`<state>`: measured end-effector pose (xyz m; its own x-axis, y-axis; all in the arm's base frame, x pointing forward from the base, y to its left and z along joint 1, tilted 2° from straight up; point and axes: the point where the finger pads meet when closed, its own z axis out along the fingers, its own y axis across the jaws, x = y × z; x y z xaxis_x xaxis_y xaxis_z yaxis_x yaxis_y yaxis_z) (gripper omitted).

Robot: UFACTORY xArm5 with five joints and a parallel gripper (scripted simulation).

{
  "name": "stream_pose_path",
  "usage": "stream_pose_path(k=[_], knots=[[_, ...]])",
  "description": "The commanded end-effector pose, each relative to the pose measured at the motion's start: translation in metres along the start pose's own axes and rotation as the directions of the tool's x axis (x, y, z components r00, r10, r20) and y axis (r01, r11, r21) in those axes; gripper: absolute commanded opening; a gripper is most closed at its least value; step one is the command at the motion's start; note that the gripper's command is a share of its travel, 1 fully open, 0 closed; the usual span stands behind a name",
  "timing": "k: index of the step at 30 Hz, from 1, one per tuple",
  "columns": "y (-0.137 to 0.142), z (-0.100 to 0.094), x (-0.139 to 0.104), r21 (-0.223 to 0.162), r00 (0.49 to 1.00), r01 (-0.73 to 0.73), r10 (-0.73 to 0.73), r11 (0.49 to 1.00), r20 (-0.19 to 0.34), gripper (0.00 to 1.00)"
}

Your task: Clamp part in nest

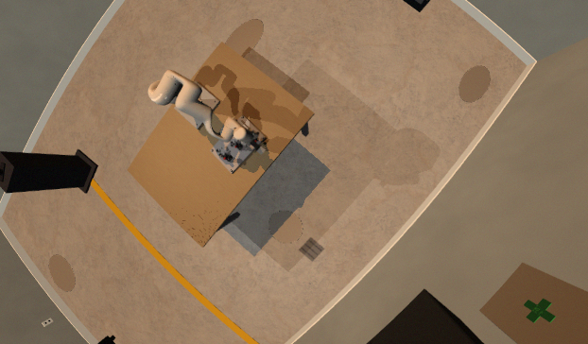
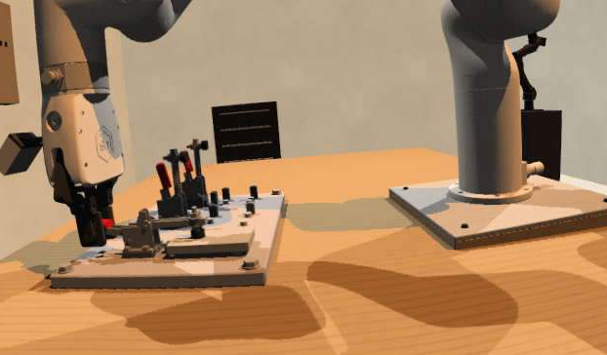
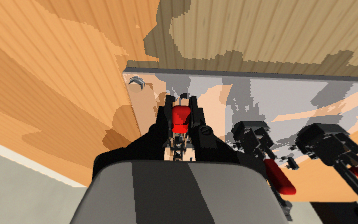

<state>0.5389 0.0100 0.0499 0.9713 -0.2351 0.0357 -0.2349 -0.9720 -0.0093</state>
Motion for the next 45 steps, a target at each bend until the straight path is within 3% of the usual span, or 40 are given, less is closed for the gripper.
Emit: stream_pose_path(k=[1,45], knots=[[-0.0004,-0.0012,0.0009,0.001,1.000,0.000,0.000,1.000,-0.003,0.00],[-0.0004,0.0030,0.0026,0.001,1.000,0.000,0.000,1.000,-0.003,0.00]])
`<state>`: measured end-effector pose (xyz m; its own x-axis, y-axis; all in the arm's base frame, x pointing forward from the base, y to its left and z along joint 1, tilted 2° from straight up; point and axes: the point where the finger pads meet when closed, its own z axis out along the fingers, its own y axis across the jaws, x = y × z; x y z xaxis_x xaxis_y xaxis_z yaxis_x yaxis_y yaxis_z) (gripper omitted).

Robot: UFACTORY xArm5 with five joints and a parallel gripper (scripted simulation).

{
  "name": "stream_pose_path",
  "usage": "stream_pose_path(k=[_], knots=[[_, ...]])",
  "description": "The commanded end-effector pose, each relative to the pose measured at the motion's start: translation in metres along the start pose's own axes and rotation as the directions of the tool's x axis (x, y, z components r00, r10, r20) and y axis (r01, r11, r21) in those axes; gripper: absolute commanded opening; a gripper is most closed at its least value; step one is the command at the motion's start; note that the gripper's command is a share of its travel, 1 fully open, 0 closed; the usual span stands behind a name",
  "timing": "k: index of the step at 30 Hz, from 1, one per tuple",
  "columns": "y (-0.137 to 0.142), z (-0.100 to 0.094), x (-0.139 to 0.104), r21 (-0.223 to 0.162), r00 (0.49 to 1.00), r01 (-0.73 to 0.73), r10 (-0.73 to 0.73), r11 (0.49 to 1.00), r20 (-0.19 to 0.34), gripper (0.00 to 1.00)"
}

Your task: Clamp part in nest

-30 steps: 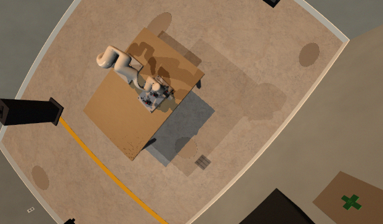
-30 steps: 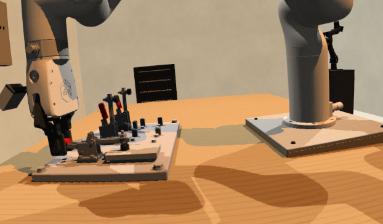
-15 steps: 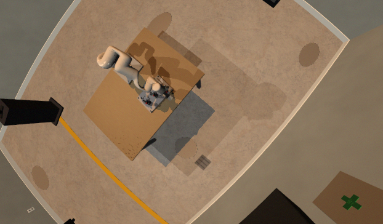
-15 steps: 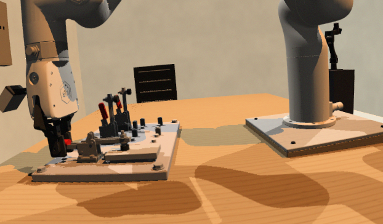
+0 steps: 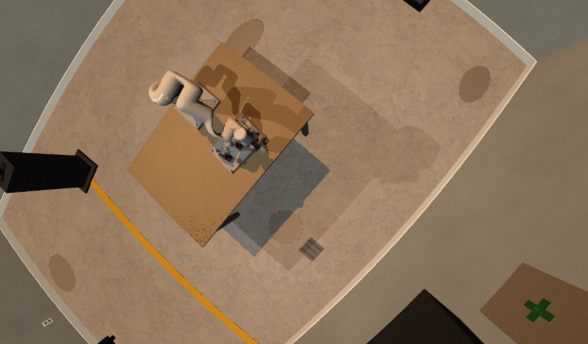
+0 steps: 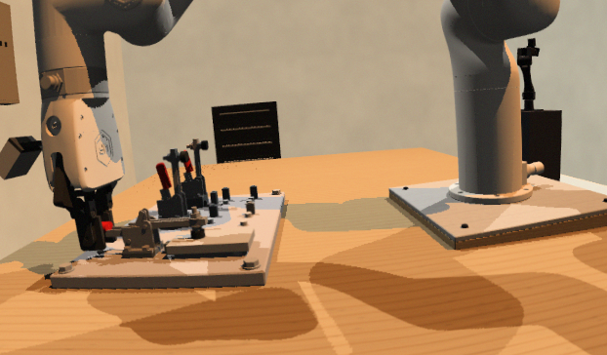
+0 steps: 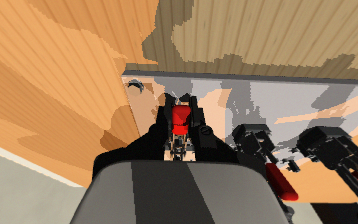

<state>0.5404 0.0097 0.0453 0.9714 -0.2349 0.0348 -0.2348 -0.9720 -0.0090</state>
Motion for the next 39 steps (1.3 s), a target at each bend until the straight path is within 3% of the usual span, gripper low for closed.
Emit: stream_pose_path(k=[1,5,6,39], knots=[[-0.0004,-0.0016,0.0013,0.001,1.000,0.000,0.000,1.000,-0.004,0.00],[-0.0004,-0.0016,0.0013,0.001,1.000,0.000,0.000,1.000,-0.004,0.00],[-0.0004,-0.0016,0.0013,0.001,1.000,0.000,0.000,1.000,-0.004,0.47],[-0.0004,-0.0064,0.0012,0.001,1.000,0.000,0.000,1.000,-0.004,0.47]])
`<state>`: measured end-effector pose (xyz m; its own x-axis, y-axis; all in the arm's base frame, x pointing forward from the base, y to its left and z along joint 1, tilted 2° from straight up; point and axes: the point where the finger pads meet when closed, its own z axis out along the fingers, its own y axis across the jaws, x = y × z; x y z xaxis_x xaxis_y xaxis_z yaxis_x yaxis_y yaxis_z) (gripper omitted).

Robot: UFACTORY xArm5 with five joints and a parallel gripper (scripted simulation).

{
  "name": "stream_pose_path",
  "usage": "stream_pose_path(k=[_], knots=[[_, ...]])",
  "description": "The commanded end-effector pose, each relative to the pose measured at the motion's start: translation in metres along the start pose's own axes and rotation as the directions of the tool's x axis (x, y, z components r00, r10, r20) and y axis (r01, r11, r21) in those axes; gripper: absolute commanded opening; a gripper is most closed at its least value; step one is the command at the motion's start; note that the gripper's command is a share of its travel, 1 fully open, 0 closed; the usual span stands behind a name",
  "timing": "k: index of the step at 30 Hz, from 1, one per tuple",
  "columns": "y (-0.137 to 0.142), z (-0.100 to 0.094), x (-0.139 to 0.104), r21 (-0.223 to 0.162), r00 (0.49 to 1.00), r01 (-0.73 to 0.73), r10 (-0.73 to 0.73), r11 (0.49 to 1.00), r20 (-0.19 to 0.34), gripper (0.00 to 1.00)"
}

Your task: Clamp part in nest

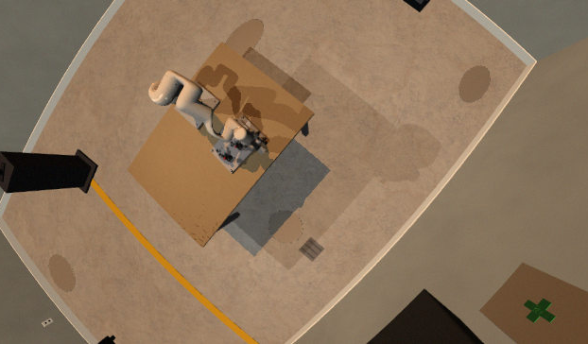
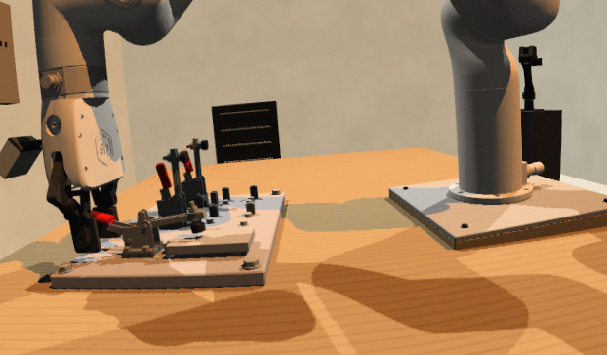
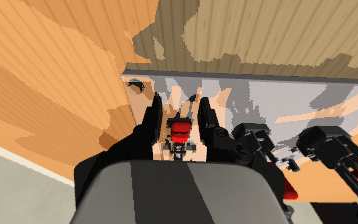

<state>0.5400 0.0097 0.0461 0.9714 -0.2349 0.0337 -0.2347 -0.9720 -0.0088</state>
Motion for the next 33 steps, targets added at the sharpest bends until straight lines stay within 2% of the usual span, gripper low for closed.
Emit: stream_pose_path(k=[1,9,11,18,33], knots=[[0.000,-0.008,0.002,0.001,1.000,0.000,0.000,1.000,-0.005,0.47],[0.000,-0.038,0.001,0.001,1.000,0.000,0.000,1.000,-0.005,0.47],[0.000,-0.038,0.001,0.001,1.000,0.000,0.000,1.000,-0.005,0.47],[0.000,-0.058,0.001,0.001,1.000,0.000,0.000,1.000,-0.005,0.47],[0.000,-0.061,0.001,0.001,1.000,0.000,0.000,1.000,-0.005,0.47]])
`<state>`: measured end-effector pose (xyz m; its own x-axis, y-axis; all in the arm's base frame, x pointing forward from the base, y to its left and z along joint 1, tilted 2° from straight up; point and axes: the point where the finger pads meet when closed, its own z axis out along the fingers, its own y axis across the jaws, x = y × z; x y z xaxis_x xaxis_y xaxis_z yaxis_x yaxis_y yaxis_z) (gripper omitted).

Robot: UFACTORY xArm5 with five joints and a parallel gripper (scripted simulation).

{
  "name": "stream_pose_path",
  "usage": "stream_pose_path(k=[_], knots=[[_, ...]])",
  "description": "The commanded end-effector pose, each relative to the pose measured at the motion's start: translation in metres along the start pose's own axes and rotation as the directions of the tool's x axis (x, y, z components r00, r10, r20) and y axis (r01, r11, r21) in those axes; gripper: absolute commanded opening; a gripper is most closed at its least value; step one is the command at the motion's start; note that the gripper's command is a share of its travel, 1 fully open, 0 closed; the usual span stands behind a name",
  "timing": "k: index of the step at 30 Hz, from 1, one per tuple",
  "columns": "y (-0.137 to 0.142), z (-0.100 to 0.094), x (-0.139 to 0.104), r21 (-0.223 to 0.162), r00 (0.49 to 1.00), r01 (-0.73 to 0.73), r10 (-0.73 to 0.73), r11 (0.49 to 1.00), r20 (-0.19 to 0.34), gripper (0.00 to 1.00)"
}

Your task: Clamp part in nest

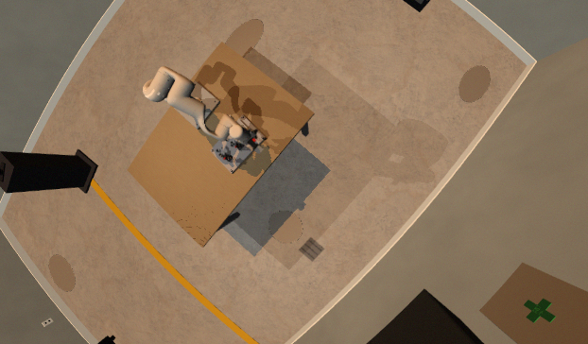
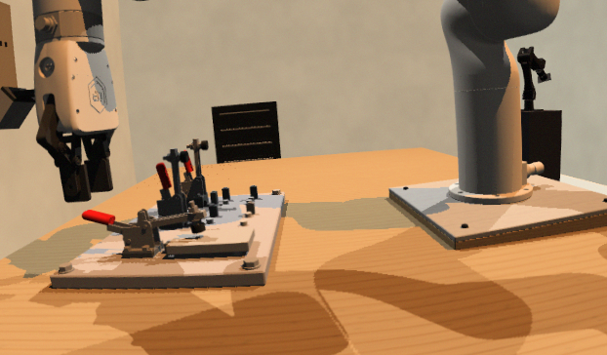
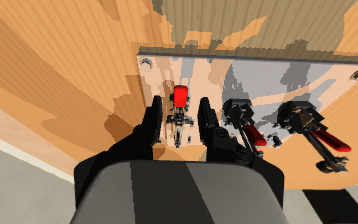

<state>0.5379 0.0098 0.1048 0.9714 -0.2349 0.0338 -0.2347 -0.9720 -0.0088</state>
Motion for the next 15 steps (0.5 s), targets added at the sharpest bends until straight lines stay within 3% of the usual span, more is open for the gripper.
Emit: stream_pose_path(k=[1,4,5,15], knots=[[-0.0004,-0.0020,0.0014,0.001,1.000,0.000,0.000,1.000,-0.005,0.47],[-0.0004,-0.0020,0.0014,0.001,1.000,0.000,0.000,1.000,-0.005,0.47],[-0.0004,-0.0020,0.0014,0.001,1.000,0.000,0.000,1.000,-0.005,0.00],[-0.0004,-0.0020,0.0014,0.001,1.000,0.000,0.000,1.000,-0.005,0.00]])
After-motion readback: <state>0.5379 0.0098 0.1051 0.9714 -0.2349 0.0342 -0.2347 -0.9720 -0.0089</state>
